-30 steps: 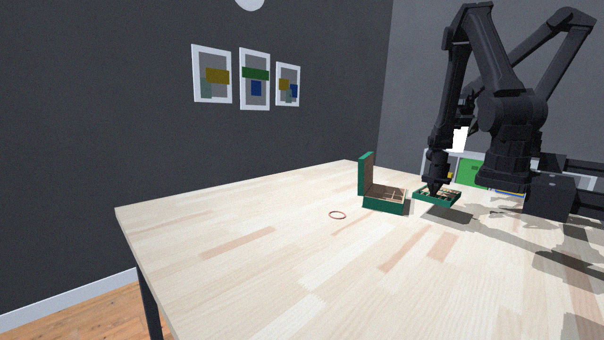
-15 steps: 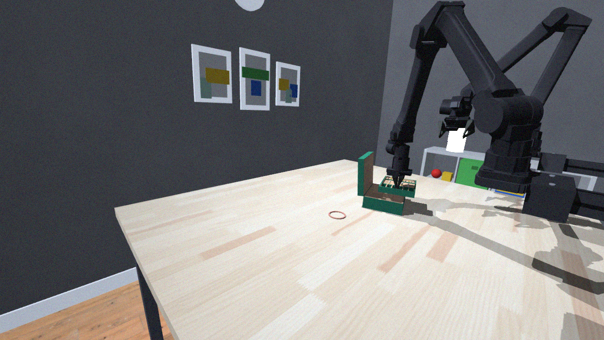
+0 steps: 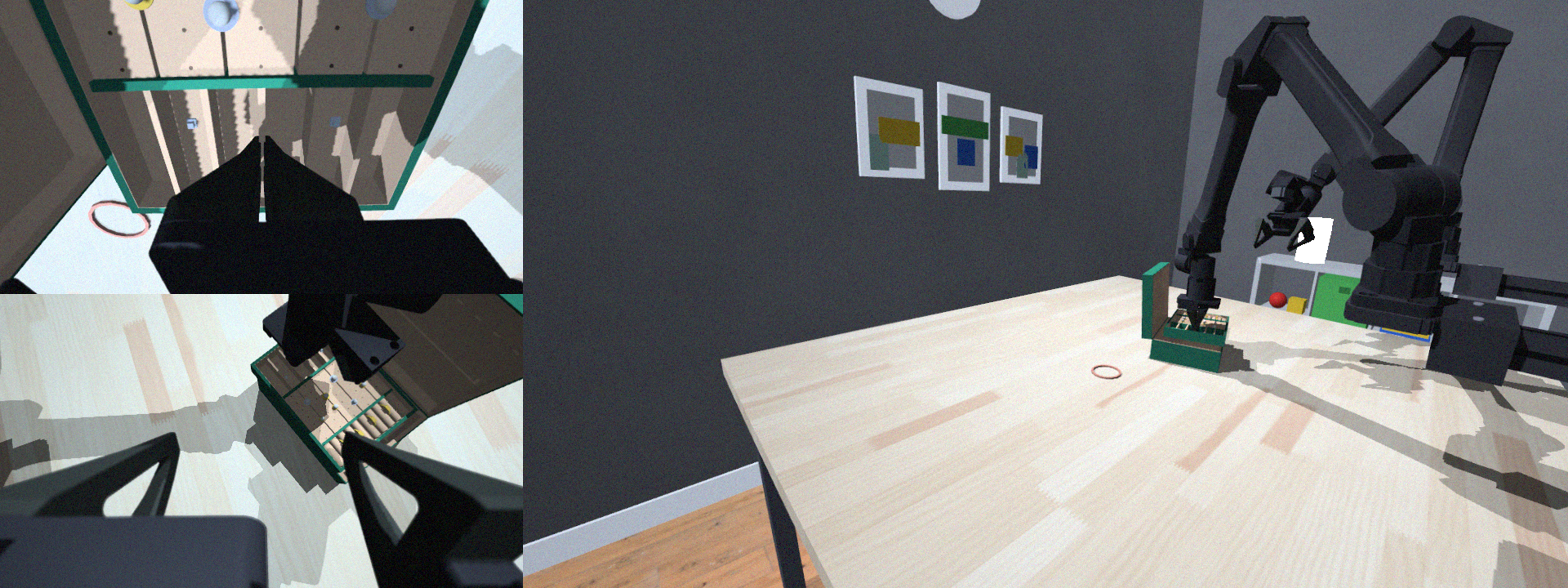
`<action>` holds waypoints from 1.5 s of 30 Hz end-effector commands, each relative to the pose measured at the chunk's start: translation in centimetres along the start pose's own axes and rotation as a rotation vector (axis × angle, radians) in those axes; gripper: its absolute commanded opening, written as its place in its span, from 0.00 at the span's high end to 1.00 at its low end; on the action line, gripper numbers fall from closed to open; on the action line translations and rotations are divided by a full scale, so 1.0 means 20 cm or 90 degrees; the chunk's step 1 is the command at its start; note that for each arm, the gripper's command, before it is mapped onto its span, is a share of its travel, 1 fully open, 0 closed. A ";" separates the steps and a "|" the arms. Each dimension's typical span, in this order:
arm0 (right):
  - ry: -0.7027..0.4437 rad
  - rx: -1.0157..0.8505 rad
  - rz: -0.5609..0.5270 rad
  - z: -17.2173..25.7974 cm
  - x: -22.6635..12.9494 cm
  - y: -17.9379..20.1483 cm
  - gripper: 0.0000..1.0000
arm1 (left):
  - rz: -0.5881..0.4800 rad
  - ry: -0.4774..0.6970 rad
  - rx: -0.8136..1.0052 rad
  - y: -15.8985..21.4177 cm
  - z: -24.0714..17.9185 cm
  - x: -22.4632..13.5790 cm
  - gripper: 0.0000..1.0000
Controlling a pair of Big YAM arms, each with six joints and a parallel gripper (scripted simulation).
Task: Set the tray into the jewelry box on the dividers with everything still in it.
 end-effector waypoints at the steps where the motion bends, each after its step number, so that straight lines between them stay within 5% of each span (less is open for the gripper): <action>1: 0.105 0.068 -0.032 -0.18 0.17 -0.16 0.00 | -0.023 -0.012 0.008 -0.12 0.11 -0.03 1.00; 9: 0.178 0.087 -0.069 -0.23 0.30 -0.27 0.00 | -0.035 -0.020 0.003 -0.16 0.12 -0.07 1.00; 45: 0.183 0.089 -0.069 -0.25 0.29 -0.26 0.00 | -0.057 -0.034 0.003 -0.25 0.18 -0.05 1.00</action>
Point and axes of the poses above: on each arm, the point where the finger pads meet when closed, its own x axis out along the fingers, its own z axis across the jaws, y = z × x, the point moved 3 cm from there along -x, back along the fingers, and after that the axes turned 4 degrees about -x, right-handed, at the moved point
